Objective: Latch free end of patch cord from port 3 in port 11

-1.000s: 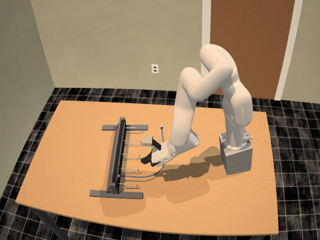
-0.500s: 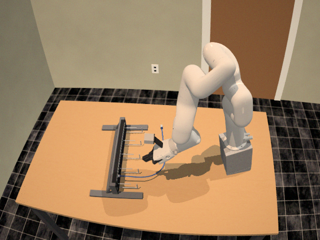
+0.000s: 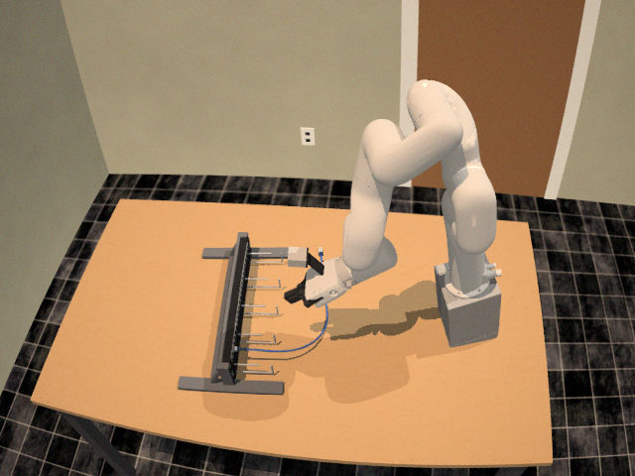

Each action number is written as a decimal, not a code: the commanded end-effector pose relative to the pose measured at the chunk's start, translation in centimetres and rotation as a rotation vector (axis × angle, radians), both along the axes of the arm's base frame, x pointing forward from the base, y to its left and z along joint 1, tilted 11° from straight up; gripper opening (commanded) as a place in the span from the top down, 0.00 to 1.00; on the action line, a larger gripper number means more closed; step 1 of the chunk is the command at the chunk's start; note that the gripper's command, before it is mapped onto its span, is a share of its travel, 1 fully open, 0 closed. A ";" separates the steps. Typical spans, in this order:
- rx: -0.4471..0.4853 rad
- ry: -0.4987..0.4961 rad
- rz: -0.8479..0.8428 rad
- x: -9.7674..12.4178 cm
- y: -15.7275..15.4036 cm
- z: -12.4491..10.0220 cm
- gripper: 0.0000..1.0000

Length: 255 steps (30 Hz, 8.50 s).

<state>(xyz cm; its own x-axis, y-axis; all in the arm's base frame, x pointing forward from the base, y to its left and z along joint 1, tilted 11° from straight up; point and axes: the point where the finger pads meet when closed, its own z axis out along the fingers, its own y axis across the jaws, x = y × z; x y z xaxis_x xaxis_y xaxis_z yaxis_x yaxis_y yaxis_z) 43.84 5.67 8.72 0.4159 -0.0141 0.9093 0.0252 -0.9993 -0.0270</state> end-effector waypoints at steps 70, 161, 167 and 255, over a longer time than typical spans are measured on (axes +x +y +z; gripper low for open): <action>0.004 -0.003 0.006 13.0 -3.0 -5.8 1.00; 0.004 -0.003 0.006 0.5 -11.4 -0.2 1.00; 0.004 -0.003 0.006 0.5 -13.2 -0.3 1.00; 0.004 -0.003 0.006 13.3 -13.0 -6.1 1.00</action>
